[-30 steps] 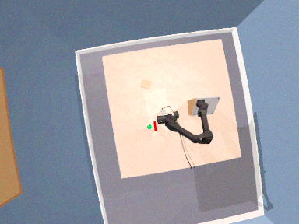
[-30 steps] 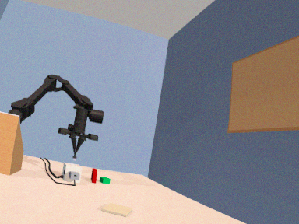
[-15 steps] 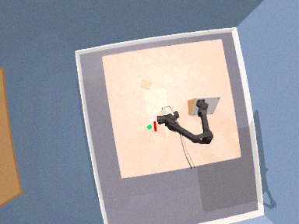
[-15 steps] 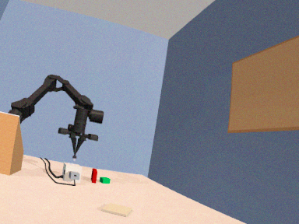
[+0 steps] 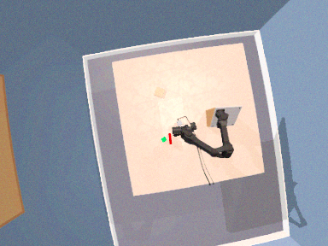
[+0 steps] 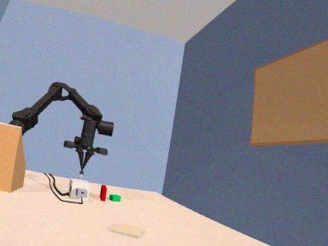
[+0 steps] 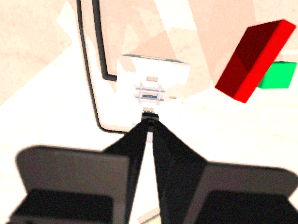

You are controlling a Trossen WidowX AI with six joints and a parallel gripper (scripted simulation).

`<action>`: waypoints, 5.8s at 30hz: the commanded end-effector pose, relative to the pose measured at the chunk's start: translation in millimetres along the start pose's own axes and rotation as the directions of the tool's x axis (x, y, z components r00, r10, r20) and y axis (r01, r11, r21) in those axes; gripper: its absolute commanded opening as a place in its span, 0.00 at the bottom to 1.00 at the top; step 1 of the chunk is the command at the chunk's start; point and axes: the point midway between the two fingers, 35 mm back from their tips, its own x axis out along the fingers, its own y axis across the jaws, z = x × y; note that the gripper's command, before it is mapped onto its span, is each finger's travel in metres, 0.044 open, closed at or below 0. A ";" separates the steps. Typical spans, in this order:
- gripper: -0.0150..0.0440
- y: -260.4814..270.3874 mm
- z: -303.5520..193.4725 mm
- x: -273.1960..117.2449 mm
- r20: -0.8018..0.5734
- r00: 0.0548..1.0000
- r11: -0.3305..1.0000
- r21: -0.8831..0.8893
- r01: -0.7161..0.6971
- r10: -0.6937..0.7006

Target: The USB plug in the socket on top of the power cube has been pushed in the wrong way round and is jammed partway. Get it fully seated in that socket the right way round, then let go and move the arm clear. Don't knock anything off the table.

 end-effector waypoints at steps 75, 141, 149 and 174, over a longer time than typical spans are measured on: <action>0.25 0.8 6.2 9.7 0.080 0.997 1.000 -0.007 0.001 -0.001; 0.25 0.9 7.4 17.6 0.096 0.995 1.000 -0.008 0.001 -0.001; 0.25 0.9 7.4 18.6 0.096 0.995 1.000 -0.008 0.001 -0.001; 0.25 0.9 7.4 21.6 0.097 0.995 1.000 -0.008 0.001 -0.001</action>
